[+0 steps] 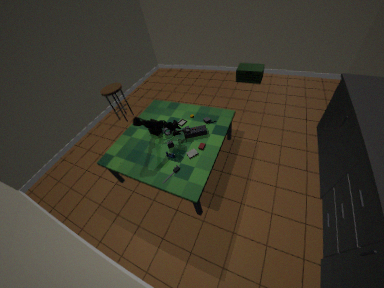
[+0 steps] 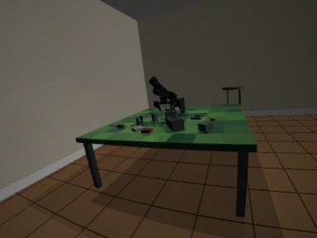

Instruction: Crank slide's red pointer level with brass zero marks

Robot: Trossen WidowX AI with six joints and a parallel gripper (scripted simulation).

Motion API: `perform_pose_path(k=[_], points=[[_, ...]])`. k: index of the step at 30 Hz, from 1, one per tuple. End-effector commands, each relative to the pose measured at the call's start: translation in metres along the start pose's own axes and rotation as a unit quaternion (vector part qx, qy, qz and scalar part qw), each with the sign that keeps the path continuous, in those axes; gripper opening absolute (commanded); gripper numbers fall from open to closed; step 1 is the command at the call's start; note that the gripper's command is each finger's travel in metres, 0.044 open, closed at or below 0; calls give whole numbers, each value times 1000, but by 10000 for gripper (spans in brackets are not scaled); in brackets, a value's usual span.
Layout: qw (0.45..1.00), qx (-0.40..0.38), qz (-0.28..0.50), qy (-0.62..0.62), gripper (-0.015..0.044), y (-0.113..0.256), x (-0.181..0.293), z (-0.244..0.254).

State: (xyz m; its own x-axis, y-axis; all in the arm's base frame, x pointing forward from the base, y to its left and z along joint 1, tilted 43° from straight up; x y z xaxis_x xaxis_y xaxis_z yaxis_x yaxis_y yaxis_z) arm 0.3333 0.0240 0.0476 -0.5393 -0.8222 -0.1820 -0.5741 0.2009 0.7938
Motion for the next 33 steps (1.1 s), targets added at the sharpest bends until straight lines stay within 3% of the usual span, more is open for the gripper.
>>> perform_pose_path(k=[1, 10, 27, 33], points=[[1000, -7, 4, 3, 440, -7, 7, 4], [1000, -7, 4, 3, 440, -14, 15, 6], [1000, -7, 4, 3, 0, -14, 15, 6], [1000, -7, 4, 3, 0, -13, 15, 5]])
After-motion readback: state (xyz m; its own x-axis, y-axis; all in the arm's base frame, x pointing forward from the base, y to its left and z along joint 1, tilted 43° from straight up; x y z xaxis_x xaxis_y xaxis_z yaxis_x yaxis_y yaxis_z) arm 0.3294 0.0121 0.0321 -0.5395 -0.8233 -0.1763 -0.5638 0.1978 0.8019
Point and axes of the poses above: the point midway between the two fingers, 35 mm back from their tips, its own y axis back along the fingers, its own z axis across the jaws, x = y × z, the point moved 7 cm from there along y, back along the fingers, and after that the axes turned 6 degrees about y, right-handed, at the moved point
